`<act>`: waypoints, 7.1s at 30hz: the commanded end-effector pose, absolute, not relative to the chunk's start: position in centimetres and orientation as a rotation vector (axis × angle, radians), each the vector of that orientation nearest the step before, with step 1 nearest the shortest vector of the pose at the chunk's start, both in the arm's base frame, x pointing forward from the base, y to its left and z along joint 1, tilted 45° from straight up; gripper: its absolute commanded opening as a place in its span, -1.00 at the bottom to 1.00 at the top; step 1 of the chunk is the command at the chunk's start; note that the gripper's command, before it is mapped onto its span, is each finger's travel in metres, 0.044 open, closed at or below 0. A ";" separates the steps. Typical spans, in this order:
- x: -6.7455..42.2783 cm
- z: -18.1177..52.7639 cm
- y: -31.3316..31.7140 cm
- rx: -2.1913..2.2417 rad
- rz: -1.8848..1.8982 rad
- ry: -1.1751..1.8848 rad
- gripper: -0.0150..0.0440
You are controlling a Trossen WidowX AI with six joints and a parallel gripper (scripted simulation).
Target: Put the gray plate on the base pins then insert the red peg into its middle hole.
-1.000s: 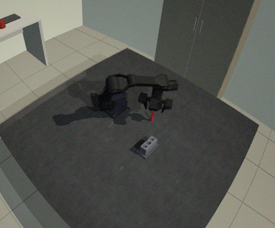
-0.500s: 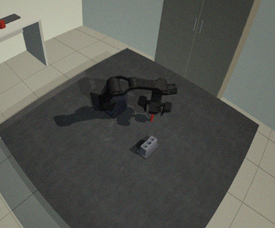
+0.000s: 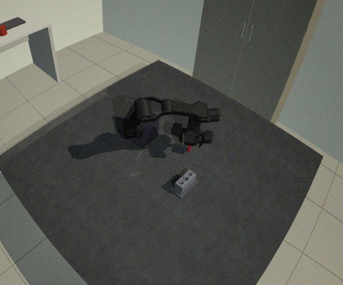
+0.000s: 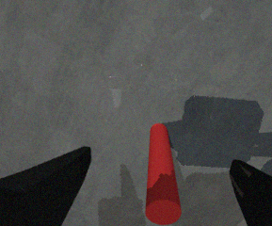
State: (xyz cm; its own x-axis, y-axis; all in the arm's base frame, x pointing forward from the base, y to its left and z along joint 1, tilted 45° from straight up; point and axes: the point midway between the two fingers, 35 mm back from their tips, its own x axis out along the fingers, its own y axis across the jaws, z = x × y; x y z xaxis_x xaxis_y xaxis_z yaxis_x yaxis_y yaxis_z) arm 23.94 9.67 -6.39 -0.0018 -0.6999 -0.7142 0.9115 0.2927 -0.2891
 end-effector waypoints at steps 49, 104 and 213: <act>24.7 -1.9 14.7 0.289 -1.290 0.907 -0.49; 32.5 6.8 7.1 0.309 -1.281 0.912 -0.49; 34.5 10.2 0.7 0.290 -1.298 0.897 -0.14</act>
State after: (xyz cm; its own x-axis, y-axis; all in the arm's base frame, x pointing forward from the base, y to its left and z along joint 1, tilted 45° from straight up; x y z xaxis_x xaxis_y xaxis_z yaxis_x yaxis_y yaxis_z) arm 34.52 0.74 10.22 0.0008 -0.7042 -0.7100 0.9130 0.2902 -0.2868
